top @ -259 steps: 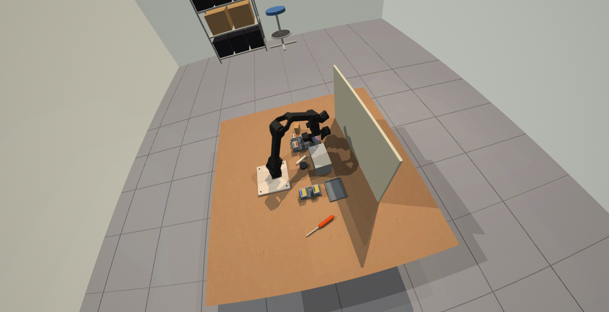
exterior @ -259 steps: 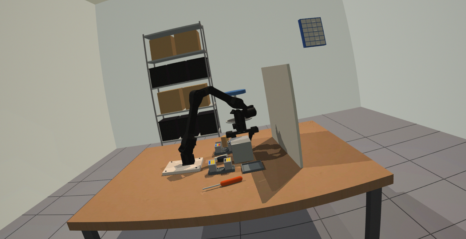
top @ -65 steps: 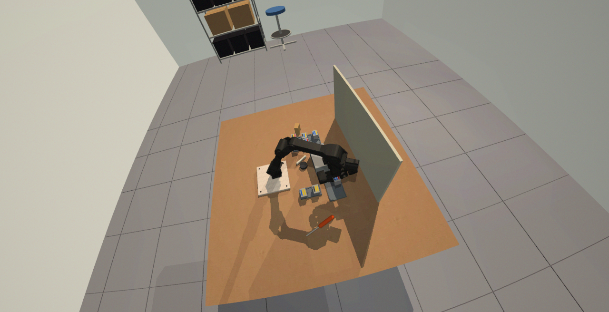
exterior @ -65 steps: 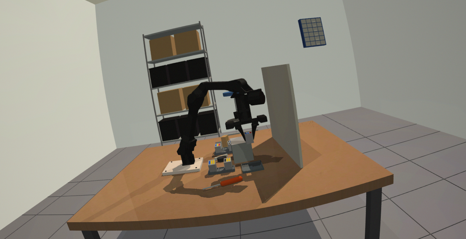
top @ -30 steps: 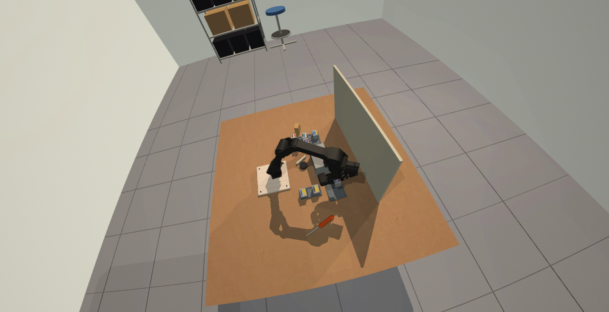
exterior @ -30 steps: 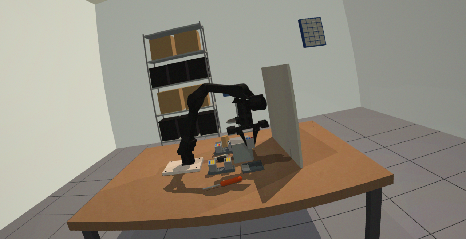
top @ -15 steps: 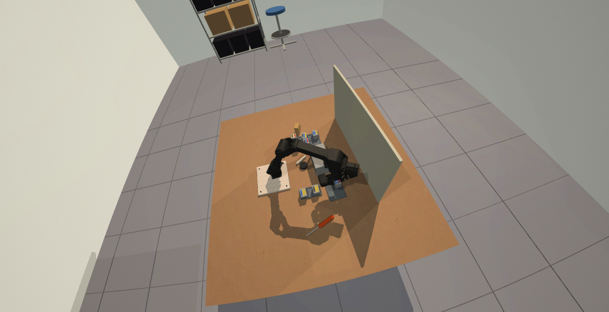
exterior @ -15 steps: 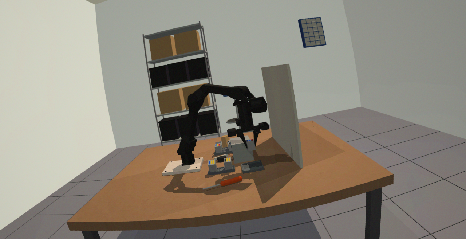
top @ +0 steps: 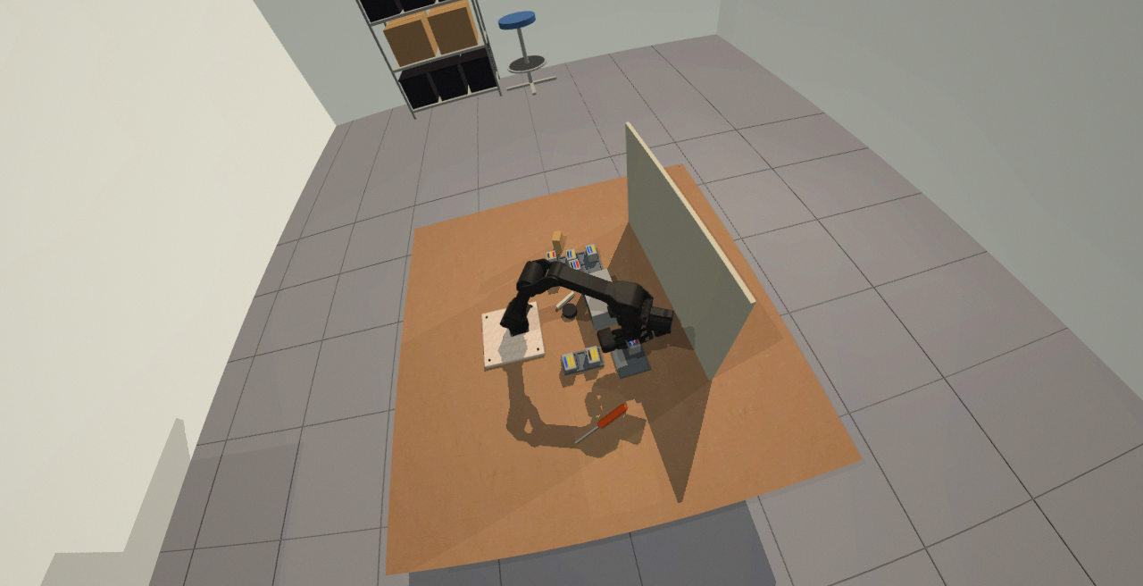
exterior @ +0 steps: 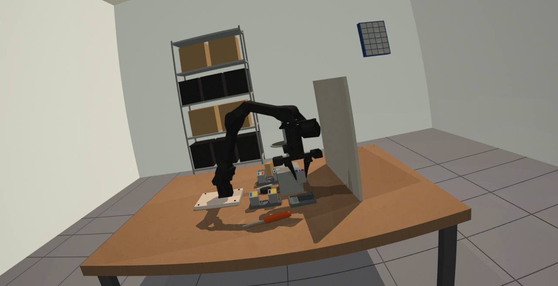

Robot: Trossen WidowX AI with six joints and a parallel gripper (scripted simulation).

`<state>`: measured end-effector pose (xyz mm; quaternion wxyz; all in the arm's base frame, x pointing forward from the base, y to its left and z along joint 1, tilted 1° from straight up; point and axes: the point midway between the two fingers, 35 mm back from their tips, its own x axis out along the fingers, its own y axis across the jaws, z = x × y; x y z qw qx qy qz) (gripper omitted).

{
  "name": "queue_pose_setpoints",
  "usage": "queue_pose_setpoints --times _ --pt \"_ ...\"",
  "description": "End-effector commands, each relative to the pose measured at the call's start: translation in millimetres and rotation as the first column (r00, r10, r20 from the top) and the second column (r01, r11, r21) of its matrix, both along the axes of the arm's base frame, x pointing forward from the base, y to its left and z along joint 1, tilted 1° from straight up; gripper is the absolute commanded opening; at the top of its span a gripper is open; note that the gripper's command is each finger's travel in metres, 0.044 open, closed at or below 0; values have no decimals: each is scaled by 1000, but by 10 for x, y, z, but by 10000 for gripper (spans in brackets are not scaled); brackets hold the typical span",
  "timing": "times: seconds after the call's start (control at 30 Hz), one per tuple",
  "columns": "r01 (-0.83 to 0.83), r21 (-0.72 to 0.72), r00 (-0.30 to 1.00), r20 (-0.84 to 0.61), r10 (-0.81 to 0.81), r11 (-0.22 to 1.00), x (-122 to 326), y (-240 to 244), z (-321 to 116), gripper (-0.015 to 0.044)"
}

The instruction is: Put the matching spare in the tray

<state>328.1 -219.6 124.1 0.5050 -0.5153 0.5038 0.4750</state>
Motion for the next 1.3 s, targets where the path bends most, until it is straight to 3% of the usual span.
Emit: queue_pose_setpoints --times 0.0,1.27 --pt "-4 5 1000 -4 4 1000 -8 6 -44 0" --pt "-4 7 1000 -7 4 1000 -18 8 -307 0"
